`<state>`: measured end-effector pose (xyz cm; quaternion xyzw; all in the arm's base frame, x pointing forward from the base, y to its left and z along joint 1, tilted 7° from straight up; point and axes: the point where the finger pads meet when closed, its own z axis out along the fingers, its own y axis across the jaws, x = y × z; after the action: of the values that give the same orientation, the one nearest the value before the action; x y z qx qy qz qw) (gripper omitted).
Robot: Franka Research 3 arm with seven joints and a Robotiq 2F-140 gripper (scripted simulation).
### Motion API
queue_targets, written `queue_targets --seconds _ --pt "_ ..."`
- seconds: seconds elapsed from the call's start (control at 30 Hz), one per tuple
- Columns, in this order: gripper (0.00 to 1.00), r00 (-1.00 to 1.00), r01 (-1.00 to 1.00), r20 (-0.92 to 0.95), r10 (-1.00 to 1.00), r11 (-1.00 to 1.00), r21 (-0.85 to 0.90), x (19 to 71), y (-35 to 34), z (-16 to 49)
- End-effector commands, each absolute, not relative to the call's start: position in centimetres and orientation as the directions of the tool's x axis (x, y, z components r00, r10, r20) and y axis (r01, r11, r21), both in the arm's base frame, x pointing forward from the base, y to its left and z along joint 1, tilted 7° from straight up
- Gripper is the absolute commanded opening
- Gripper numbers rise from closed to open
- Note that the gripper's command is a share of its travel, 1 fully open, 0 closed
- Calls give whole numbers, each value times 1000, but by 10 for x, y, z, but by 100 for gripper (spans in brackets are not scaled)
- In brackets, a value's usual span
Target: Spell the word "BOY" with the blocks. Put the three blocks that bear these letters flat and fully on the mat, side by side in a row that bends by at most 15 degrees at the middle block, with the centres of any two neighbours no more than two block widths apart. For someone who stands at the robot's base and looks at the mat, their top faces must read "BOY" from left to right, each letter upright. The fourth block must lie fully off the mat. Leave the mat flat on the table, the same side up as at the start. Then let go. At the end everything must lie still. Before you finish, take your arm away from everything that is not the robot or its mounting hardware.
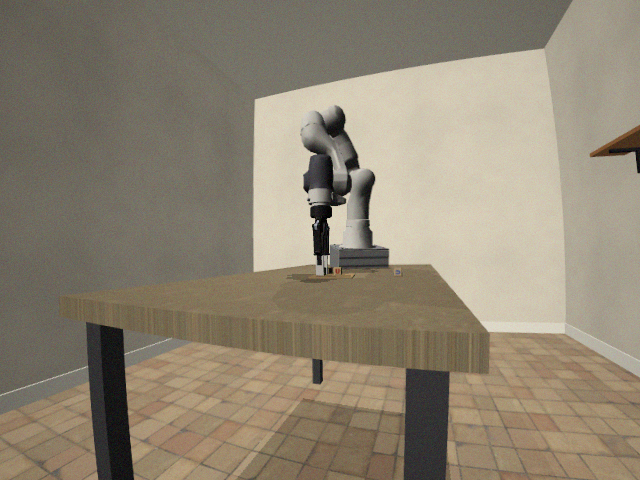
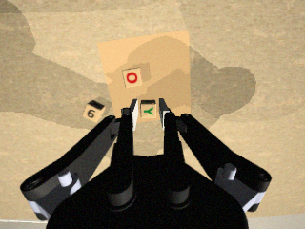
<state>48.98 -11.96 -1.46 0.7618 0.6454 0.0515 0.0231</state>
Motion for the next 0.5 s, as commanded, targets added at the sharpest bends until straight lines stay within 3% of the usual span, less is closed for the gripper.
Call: queue_targets --seconds 0.0,0.47 --pt "25 162 980 49 986 -167 105 491 -119 -14" --pt "25 162 980 49 986 -167 105 489 -120 9"
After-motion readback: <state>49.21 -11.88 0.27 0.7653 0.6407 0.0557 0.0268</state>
